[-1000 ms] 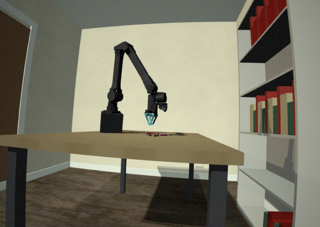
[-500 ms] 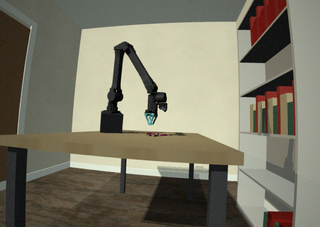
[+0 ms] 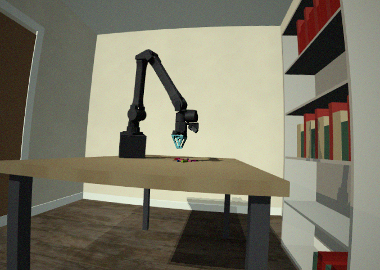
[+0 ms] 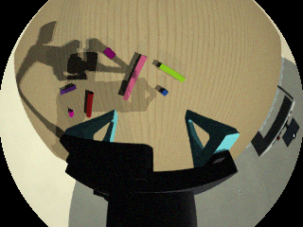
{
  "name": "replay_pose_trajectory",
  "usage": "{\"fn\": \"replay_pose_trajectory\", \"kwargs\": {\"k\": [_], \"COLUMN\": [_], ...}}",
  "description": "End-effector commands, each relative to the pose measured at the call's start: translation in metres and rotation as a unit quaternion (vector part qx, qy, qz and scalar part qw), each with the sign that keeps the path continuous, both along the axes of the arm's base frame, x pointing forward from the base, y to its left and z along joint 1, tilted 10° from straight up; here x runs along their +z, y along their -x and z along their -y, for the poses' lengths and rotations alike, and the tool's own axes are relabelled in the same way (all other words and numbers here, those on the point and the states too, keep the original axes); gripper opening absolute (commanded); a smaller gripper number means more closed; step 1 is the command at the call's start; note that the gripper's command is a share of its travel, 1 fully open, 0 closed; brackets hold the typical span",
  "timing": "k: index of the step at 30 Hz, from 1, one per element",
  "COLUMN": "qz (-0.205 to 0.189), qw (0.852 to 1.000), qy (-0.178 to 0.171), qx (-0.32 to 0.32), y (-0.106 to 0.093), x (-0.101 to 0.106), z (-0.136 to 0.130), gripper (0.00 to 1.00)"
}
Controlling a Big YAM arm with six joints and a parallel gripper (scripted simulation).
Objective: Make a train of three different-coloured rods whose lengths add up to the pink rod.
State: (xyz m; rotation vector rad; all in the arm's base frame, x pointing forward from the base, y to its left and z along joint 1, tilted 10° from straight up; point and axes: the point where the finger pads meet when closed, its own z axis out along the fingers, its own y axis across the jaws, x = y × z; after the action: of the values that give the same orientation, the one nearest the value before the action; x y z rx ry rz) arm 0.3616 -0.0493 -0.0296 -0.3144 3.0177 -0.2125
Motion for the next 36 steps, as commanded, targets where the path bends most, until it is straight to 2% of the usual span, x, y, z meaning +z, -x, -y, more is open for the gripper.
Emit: {"fn": "replay_pose_trajectory", "kwargs": {"k": [1, 22, 24, 26, 28, 30, 31, 34, 35, 36], "qz": [0.019, 0.019, 0.011, -0.006, -0.012, -0.001, -0.012, -0.014, -0.008, -0.02], "qw": [1.0, 1.0, 1.0, 0.996, 0.996, 0.996, 0.989, 0.989, 0.99, 0.979], "qy": [0.001, 0.001, 0.003, 0.011, 0.009, 0.01, 0.018, 0.016, 0.016, 0.024], "qx": [-0.011, -0.011, 0.023, 0.091, 0.091, 0.091, 0.143, 0.143, 0.143, 0.202], "y": [-0.016, -0.016, -0.012, -0.002, 0.001, -0.008, 0.0, 0.001, -0.005, 0.002], "x": [0.009, 0.009, 0.005, -0.004, -0.004, 0.002, -0.004, -0.003, 0.0, -0.007], "z": [0.005, 0.005, -0.006, -0.021, -0.021, -0.021, -0.032, -0.032, -0.032, -0.044], "gripper": [1.0, 1.0, 1.0, 1.0, 1.0, 1.0, 1.0, 1.0, 1.0, 1.0]}}
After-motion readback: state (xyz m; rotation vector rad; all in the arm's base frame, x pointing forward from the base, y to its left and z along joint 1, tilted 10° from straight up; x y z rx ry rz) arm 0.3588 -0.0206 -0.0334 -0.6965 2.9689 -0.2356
